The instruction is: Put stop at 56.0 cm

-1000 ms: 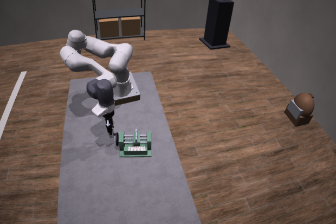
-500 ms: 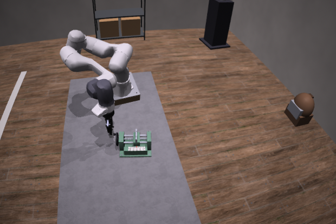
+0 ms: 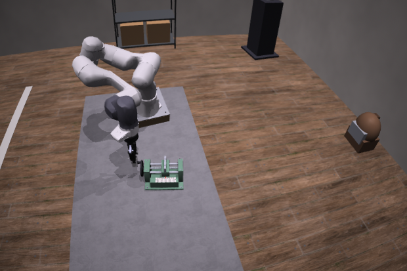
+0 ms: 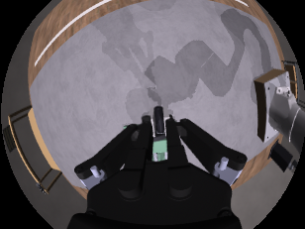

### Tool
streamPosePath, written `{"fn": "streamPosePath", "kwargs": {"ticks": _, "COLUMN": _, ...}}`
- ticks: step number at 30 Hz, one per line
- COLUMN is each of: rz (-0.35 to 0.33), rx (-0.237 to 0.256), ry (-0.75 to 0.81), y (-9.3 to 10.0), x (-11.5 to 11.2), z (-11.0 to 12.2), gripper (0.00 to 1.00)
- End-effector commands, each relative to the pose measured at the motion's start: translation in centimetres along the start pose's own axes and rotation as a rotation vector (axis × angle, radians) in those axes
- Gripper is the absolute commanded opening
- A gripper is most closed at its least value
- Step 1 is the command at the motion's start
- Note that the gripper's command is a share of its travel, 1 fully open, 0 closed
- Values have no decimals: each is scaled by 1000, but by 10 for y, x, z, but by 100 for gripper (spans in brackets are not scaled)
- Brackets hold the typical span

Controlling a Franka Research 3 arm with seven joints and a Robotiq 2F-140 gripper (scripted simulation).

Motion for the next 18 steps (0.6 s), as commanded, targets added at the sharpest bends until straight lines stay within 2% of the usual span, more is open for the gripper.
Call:
{"fn": "streamPosePath", "kwargs": {"ticks": 1, "rz": -5, "rx": 10, "ry": 1, "y": 4, "x": -1, "z": -6, "gripper": 4}}
{"fn": "streamPosePath", "kwargs": {"ticks": 18, "rz": -5, "rx": 10, "ry": 1, "y": 7, "x": -2, "z": -16, "gripper": 4}}
Point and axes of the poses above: the point where the finger pads meet when closed, its own y axis back along the fingers, its own z axis across the jaws, x = y × z, the point moved 4 cm from there along y, back along the fingers, and after that the axes turned 7 degrees about -y, right-handed, at the moved point
